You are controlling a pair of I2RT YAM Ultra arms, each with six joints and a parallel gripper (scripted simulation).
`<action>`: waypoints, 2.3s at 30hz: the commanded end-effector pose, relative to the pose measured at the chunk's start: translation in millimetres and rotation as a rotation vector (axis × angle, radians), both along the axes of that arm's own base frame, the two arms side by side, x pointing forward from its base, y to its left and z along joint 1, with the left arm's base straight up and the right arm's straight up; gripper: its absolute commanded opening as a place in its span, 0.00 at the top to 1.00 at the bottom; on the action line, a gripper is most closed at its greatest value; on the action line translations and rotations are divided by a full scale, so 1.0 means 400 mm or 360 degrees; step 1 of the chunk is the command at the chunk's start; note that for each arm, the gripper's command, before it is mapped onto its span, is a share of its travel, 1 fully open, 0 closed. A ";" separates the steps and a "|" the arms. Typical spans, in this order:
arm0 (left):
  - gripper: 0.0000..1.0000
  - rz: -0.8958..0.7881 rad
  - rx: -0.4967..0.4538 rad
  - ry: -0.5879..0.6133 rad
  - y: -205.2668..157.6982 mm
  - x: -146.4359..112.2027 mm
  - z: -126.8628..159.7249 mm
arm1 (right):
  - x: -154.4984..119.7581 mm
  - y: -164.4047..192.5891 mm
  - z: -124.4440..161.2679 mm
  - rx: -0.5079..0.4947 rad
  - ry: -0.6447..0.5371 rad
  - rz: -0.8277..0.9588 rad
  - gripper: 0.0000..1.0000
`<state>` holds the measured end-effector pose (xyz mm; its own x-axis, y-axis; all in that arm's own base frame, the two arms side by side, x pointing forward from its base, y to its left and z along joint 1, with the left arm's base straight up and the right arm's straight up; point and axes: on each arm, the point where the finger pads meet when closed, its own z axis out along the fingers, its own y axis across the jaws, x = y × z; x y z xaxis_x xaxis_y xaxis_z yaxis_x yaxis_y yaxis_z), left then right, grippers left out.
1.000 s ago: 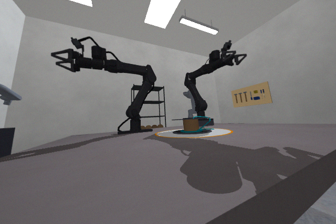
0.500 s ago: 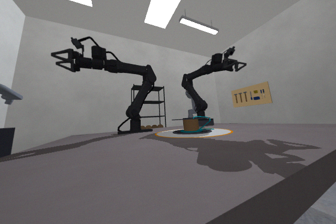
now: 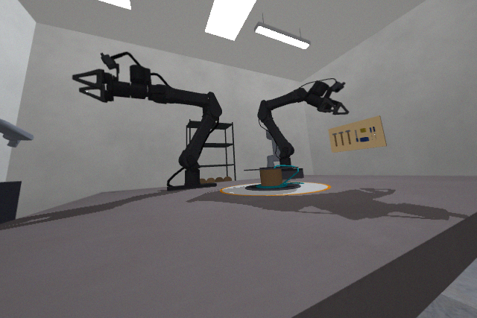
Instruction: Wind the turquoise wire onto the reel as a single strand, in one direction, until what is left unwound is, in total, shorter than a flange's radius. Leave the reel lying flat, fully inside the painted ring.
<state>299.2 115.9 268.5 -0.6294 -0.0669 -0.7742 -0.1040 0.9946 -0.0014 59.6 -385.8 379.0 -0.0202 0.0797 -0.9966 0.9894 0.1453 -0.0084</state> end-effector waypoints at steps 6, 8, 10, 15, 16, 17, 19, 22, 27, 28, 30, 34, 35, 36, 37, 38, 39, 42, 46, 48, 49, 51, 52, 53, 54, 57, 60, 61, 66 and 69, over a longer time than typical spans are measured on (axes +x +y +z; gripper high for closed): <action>0.00 -0.0157 -0.0031 0.0575 0.052 -0.090 -0.102 | -0.003 0.022 0.070 -0.0127 -0.0032 0.0008 0.00; 0.00 -0.0155 -0.0038 0.0705 0.083 -0.111 -0.117 | -0.003 0.022 0.070 -0.0127 -0.0032 0.0008 0.00; 0.00 -0.0154 -0.0045 0.0826 0.112 -0.133 -0.137 | -0.003 0.022 0.070 -0.0127 -0.0032 0.0008 0.00; 0.00 -0.0150 -0.0059 0.1086 0.165 -0.186 -0.190 | -0.003 0.022 0.070 -0.0127 -0.0032 0.0008 0.00; 0.00 -0.0149 -0.0062 0.1129 0.172 -0.193 -0.197 | -0.003 0.022 0.070 -0.0127 -0.0032 0.0008 0.00; 0.00 -0.0149 -0.0064 0.1169 0.180 -0.199 -0.203 | -0.003 0.022 0.070 -0.0127 -0.0032 0.0008 0.00; 0.00 -0.0148 -0.0066 0.1205 0.186 -0.204 -0.208 | -0.003 0.022 0.070 -0.0127 -0.0032 0.0008 0.00; 0.00 -0.0147 -0.0069 0.1269 0.196 -0.206 -0.208 | -0.003 0.022 0.070 -0.0127 -0.0032 0.0008 0.00; 0.00 -0.0134 -0.0047 0.1342 0.224 -0.189 -0.208 | -0.003 0.022 0.070 -0.0127 -0.0032 0.0008 0.00; 0.00 -0.0131 -0.0043 0.1348 0.225 -0.186 -0.209 | -0.003 0.022 0.070 -0.0127 -0.0032 0.0008 0.00; 0.00 -0.0128 -0.0037 0.1355 0.224 -0.181 -0.209 | -0.003 0.022 0.070 -0.0127 -0.0032 0.0008 0.00; 0.00 -0.0123 -0.0026 0.1350 0.215 -0.171 -0.204 | -0.003 0.022 0.070 -0.0127 -0.0032 0.0008 0.00; 0.00 -0.0121 -0.0023 0.1346 0.214 -0.168 -0.202 | -0.003 0.022 0.070 -0.0127 -0.0032 0.0008 0.00; 0.00 -0.0121 -0.0023 0.1346 0.214 -0.168 -0.202 | -0.003 0.022 0.070 -0.0127 -0.0032 0.0008 0.00; 0.00 -0.0121 -0.0023 0.1346 0.214 -0.168 -0.202 | -0.003 0.022 0.070 -0.0127 -0.0032 0.0008 0.00; 0.00 -0.0120 -0.0020 0.1344 0.213 -0.167 -0.201 | -0.003 0.022 0.070 -0.0127 -0.0032 0.0008 0.00; 0.00 -0.0120 -0.0018 0.1341 0.212 -0.166 -0.200 | -0.003 0.022 0.070 -0.0127 -0.0032 0.0008 0.00; 0.00 -0.0118 -0.0014 0.1335 0.210 -0.164 -0.196 | -0.003 0.022 0.070 -0.0127 -0.0032 0.0008 0.00; 0.00 -0.0116 -0.0010 0.1330 0.207 -0.162 -0.193 | -0.003 0.022 0.070 -0.0127 -0.0032 0.0008 0.00; 0.00 -0.0115 -0.0008 0.1327 0.205 -0.161 -0.191 | -0.003 0.022 0.070 -0.0127 -0.0032 0.0008 0.00; 0.00 -0.0115 -0.0007 0.1325 0.204 -0.160 -0.191 | -0.003 0.022 0.070 -0.0127 -0.0032 0.0008 0.00; 0.00 -0.0114 -0.0004 0.1323 0.203 -0.160 -0.189 | -0.003 0.022 0.070 -0.0127 -0.0032 0.0008 0.00; 0.00 -0.0113 -0.0003 0.1321 0.203 -0.159 -0.188 | -0.003 0.022 0.070 -0.0127 -0.0032 0.0008 0.00; 0.00 -0.0113 -0.0003 0.1321 0.203 -0.159 -0.188 | -0.003 0.022 0.070 -0.0127 -0.0032 0.0008 0.00; 0.00 -0.0113 -0.0003 0.1321 0.203 -0.159 -0.188 | -0.003 0.022 0.070 -0.0127 -0.0032 0.0008 0.00; 0.00 -0.0113 -0.0003 0.1321 0.203 -0.159 -0.188 | -0.003 0.022 0.070 -0.0127 -0.0032 0.0008 0.20; 0.00 -0.0113 -0.0003 0.1321 0.203 -0.159 -0.188 | -0.003 0.022 0.070 -0.0127 -0.0032 0.0008 0.40; 0.00 -0.0113 -0.0003 0.1321 0.203 -0.159 -0.188 | -0.003 0.022 0.070 -0.0127 -0.0032 0.0008 0.47; 0.00 -0.0113 -0.0003 0.1321 0.203 -0.159 -0.188 | -0.003 0.022 0.070 -0.0127 -0.0032 0.0008 0.80; 0.00 -0.0113 -0.0003 0.1321 0.203 -0.159 -0.188 | -0.003 0.022 0.070 -0.0127 -0.0032 0.0008 1.00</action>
